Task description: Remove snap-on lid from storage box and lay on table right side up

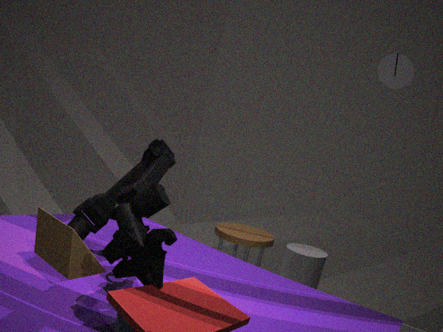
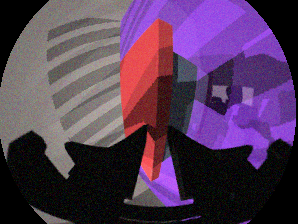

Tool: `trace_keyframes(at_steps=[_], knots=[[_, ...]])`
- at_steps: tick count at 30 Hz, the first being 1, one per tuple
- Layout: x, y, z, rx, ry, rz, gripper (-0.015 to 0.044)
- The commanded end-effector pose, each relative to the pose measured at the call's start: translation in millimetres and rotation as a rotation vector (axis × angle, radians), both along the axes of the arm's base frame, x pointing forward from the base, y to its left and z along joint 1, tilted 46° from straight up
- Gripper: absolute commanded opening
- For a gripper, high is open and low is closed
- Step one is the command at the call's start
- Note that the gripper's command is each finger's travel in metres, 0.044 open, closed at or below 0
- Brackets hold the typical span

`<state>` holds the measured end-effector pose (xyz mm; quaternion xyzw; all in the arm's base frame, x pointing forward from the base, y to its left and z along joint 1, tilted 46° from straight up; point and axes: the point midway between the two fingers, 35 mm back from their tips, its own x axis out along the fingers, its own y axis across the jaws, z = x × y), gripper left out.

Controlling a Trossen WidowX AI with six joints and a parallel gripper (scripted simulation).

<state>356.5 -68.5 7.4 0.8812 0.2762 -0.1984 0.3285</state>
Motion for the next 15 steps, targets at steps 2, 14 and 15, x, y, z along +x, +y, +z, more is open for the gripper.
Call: trace_keyframes(at_steps=[2, 14, 15], knots=[[0.8, -0.2, -0.2, 0.002, 0.002, -0.003, 0.0000], [0.8, -5.2, 5.0, 0.003, 0.003, -0.001, 0.0000], [0.9, -6.2, 5.9, 0.002, 0.004, -0.001, 0.0000]])
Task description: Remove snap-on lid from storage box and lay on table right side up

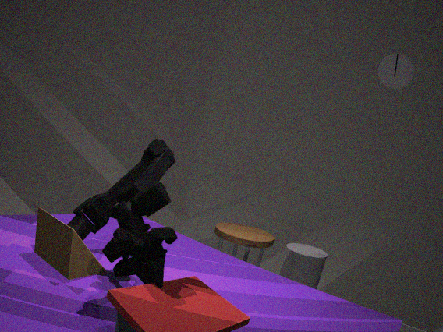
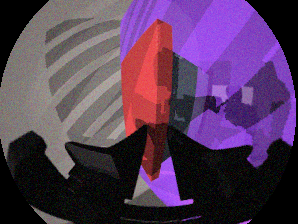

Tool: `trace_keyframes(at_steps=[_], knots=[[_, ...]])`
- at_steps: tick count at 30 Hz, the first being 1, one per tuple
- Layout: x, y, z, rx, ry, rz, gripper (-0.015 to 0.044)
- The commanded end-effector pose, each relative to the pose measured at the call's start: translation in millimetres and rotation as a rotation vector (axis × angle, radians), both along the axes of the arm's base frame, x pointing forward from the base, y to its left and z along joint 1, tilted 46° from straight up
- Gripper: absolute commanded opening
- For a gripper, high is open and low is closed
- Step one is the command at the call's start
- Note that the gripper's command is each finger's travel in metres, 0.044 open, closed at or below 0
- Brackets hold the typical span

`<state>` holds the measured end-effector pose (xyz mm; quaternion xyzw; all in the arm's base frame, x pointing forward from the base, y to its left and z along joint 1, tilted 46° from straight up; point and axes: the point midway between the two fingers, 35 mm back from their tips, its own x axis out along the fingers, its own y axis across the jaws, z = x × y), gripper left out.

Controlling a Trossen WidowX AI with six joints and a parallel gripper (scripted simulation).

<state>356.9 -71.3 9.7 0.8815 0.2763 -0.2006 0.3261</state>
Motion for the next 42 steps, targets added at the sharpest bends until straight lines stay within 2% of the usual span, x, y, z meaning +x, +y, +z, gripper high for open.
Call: trace_keyframes(at_steps=[1, 42], knots=[[0.6, -4.4, 4.5, -0.001, -0.002, 0.001, 0.0000], [20.4, -45.7, 39.8, -0.003, -0.002, 0.001, 0.0000]])
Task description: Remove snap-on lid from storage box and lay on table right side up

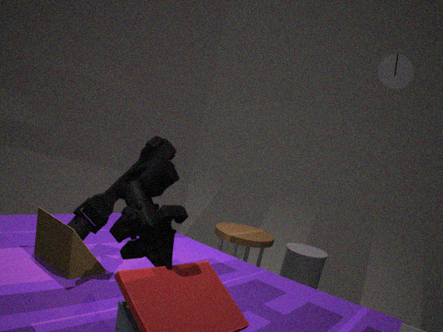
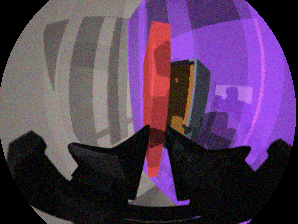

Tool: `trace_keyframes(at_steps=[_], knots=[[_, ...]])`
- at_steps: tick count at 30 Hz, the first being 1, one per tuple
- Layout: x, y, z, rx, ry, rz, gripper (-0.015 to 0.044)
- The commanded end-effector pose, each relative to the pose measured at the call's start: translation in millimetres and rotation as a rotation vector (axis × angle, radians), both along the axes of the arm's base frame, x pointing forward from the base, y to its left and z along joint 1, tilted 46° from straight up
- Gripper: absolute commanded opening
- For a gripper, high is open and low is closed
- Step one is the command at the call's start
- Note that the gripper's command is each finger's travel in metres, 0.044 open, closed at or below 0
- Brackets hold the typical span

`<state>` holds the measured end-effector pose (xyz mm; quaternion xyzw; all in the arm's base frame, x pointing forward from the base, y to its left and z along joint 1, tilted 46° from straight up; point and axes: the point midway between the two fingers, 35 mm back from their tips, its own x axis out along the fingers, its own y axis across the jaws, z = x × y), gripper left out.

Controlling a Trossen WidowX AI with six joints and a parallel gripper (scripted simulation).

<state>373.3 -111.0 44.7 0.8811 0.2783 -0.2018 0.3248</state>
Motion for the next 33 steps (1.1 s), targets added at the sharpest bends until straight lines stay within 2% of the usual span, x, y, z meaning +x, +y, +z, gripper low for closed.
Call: trace_keyframes(at_steps=[1, 33], knots=[[4.8, -7.0, 5.6, -0.005, -0.006, -0.001, 0.0000], [22.6, -39.3, 32.8, -0.006, -0.007, -0.001, 0.0000]])
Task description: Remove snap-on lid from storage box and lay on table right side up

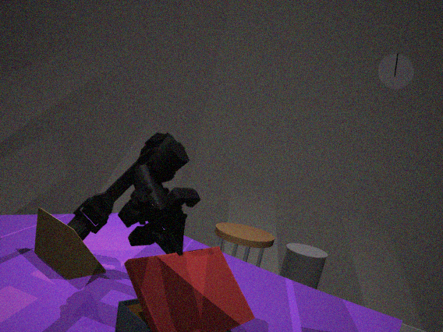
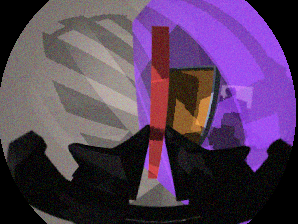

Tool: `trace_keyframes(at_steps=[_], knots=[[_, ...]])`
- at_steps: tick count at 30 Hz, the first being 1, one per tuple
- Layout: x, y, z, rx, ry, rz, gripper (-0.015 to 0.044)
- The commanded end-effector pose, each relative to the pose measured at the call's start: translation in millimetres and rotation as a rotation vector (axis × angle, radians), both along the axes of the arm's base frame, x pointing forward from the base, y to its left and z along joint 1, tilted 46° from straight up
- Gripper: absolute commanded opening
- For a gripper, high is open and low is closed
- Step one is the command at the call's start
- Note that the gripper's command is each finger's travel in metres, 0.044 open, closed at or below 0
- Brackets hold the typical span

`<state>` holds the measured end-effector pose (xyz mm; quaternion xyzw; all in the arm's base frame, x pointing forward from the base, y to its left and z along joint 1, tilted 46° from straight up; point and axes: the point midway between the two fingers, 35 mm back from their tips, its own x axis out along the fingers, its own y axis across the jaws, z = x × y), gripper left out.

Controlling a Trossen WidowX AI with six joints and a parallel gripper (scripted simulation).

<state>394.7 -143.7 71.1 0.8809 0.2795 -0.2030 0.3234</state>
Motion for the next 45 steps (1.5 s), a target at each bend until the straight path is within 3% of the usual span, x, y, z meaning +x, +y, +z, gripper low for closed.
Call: trace_keyframes(at_steps=[1, 24, 45], knots=[[1.2, -7.6, 7.3, -0.008, -0.010, -0.002, 0.0000], [0.6, -27.5, 26.7, -0.009, -0.010, -0.002, 0.0000], [-12.9, -49.5, -6.7, -0.011, -0.010, -0.002, 0.0000]])
